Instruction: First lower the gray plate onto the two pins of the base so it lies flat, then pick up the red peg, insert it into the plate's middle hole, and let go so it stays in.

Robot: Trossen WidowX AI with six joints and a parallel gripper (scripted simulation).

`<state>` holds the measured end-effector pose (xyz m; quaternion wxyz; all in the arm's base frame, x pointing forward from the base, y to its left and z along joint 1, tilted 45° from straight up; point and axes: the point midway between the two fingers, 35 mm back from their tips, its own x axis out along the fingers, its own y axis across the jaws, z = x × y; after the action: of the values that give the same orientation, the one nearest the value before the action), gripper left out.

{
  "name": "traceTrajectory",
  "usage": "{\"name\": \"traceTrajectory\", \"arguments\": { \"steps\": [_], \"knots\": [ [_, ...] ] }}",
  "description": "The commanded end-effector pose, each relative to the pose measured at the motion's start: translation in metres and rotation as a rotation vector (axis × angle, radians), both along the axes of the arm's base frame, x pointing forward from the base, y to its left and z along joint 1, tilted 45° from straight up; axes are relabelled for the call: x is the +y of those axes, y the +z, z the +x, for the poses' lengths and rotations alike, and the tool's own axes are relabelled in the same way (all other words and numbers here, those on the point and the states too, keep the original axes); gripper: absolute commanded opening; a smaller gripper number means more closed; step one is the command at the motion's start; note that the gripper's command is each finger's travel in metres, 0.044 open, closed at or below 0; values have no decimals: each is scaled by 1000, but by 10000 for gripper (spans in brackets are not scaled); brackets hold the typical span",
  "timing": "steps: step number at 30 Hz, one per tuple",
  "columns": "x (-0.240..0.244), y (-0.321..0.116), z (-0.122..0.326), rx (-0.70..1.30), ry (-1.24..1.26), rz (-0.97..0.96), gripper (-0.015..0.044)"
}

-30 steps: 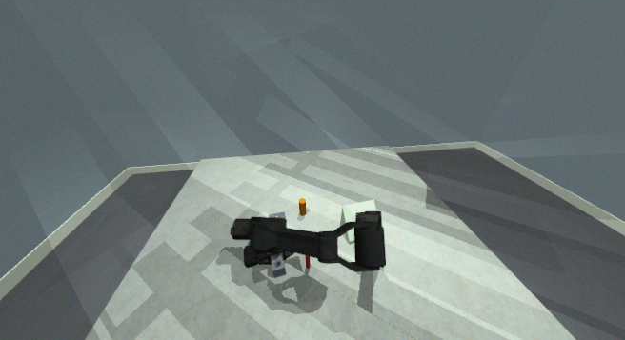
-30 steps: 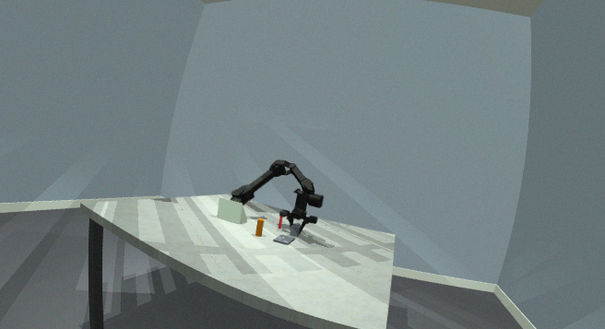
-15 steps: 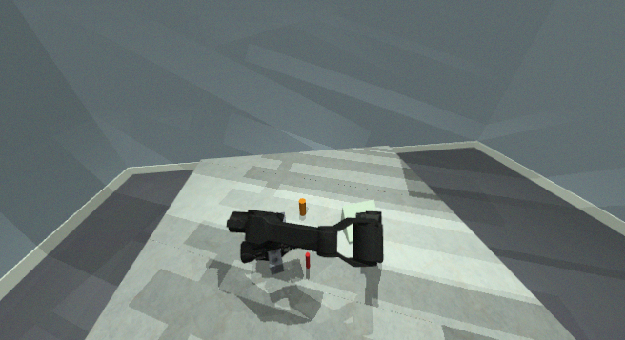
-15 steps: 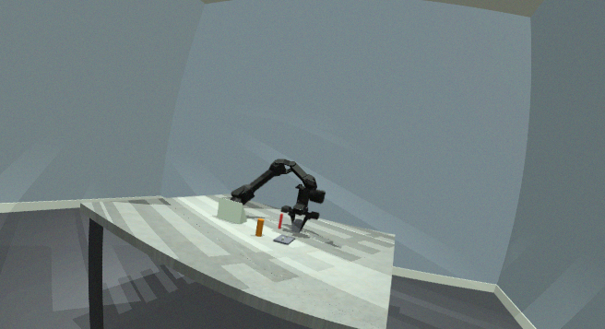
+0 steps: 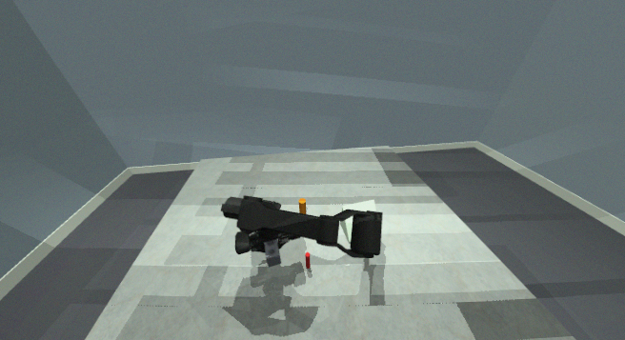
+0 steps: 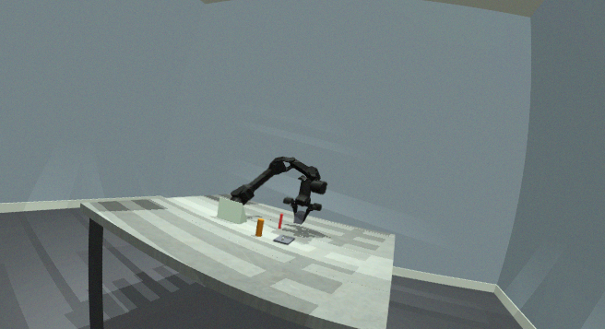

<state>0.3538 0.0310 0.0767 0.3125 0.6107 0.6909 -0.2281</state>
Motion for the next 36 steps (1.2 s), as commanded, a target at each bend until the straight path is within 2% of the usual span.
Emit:
{"name": "traceTrajectory", "arguments": {
  "steps": [1, 19, 36],
  "knots": [
    [-11, 8, 2, -7, 1, -7, 0],
    [-46, 46, -1, 1, 2, 3, 0],
    [-63, -2, 5, 15, -14, -2, 0]
  ]
}}
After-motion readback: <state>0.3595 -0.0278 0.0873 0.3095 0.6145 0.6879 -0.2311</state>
